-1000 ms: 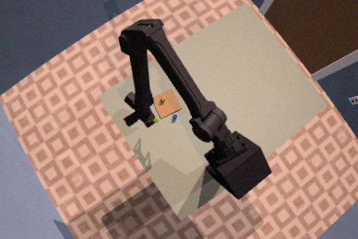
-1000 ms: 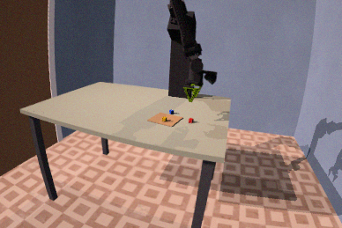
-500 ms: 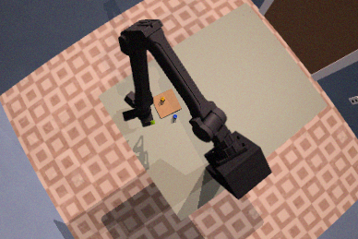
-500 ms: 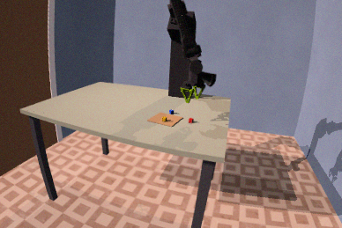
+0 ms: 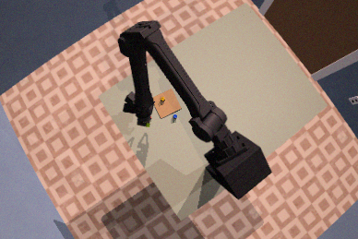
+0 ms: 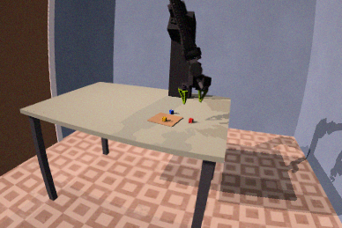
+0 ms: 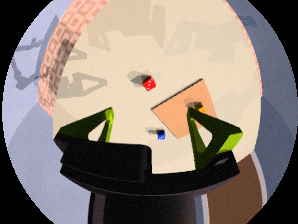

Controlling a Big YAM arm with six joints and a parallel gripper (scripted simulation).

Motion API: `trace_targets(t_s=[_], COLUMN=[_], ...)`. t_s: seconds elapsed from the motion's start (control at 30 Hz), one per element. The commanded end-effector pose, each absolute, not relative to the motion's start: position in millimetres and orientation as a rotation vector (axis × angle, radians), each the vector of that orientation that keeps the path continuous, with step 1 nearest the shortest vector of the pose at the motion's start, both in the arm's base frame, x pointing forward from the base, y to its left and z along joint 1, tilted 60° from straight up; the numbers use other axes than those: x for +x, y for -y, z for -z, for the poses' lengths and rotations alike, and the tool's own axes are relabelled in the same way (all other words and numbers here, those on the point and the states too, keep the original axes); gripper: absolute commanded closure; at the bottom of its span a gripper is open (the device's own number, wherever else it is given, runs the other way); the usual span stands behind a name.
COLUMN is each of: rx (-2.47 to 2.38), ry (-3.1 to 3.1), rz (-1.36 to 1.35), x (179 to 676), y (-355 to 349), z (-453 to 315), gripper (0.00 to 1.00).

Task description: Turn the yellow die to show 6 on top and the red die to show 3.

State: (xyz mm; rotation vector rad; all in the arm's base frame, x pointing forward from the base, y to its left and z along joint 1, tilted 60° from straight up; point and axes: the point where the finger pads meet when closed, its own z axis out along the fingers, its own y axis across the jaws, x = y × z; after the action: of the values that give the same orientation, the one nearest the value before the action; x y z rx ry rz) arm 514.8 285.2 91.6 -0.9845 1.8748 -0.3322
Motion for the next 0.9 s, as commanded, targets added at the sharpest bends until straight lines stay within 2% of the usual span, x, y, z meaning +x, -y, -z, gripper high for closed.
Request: trace_targets(t_s=[0.0,0.87], rx=[-0.851,-0.015], ry=[-1.939,-2.113], rz=[0.257,-0.227], x=[519.7,537.6], y=[-283.1,-285.2], z=[-85.7,-76.8], gripper=[0.00,0.00])
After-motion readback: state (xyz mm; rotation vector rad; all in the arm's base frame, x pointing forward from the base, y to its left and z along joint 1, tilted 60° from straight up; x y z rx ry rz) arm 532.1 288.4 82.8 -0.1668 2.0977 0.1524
